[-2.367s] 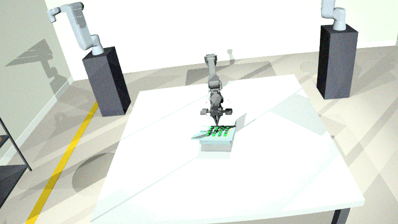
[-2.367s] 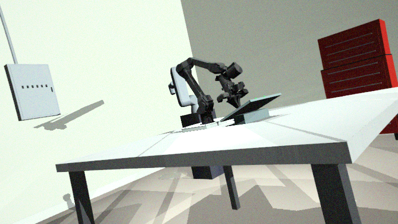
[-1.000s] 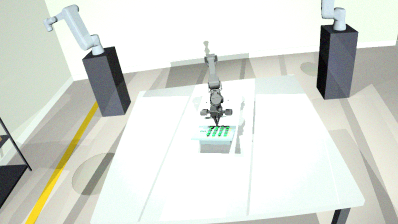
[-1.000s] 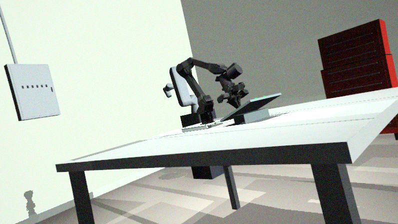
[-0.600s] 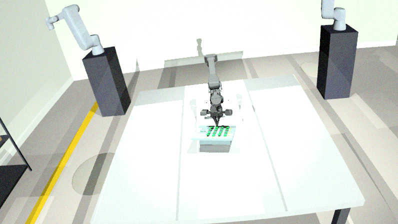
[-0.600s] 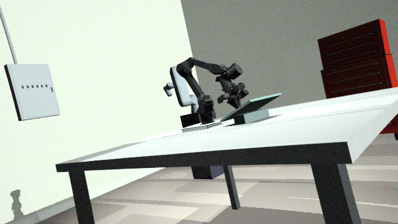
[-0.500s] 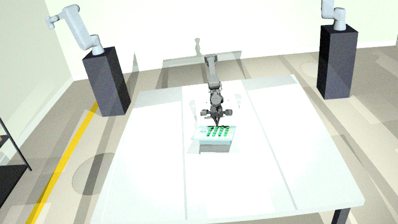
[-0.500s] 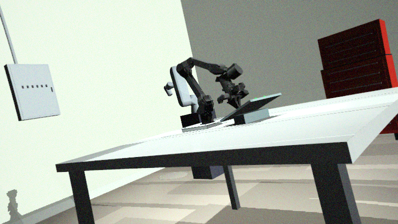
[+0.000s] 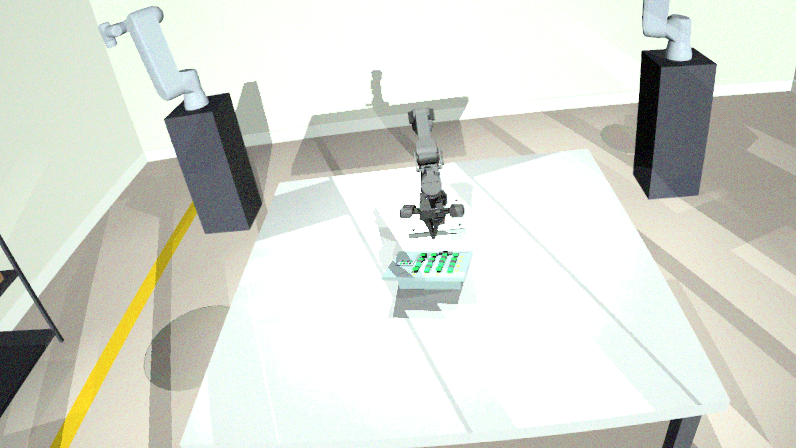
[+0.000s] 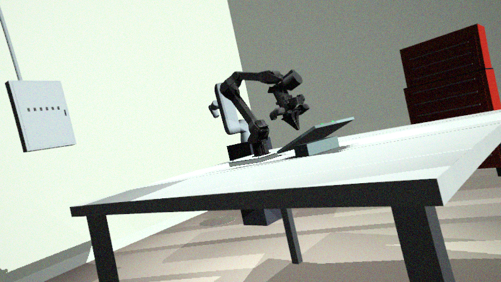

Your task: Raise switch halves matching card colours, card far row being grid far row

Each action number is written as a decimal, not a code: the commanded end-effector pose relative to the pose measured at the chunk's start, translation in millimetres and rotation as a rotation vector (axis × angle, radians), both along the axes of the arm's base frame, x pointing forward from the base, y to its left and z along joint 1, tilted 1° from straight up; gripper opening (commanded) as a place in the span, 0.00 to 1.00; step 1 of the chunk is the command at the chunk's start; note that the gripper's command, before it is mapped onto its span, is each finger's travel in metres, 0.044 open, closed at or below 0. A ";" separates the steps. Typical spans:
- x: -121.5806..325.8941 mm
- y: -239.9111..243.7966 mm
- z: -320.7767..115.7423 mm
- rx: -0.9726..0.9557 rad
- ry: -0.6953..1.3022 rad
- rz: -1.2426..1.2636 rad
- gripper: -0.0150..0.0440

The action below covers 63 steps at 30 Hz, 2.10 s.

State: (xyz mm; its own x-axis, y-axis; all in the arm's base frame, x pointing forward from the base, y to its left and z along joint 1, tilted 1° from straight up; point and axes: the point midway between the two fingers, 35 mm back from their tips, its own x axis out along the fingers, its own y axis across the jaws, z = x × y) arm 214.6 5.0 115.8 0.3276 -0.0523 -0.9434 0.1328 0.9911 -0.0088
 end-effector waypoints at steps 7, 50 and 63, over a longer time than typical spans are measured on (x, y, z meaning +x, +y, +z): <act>-0.5 -15.6 21.5 0.005 0.002 -0.003 0.25; 25.6 -36.9 -30.7 0.006 0.024 -0.003 0.25; 25.6 -36.9 -30.7 0.006 0.024 -0.003 0.25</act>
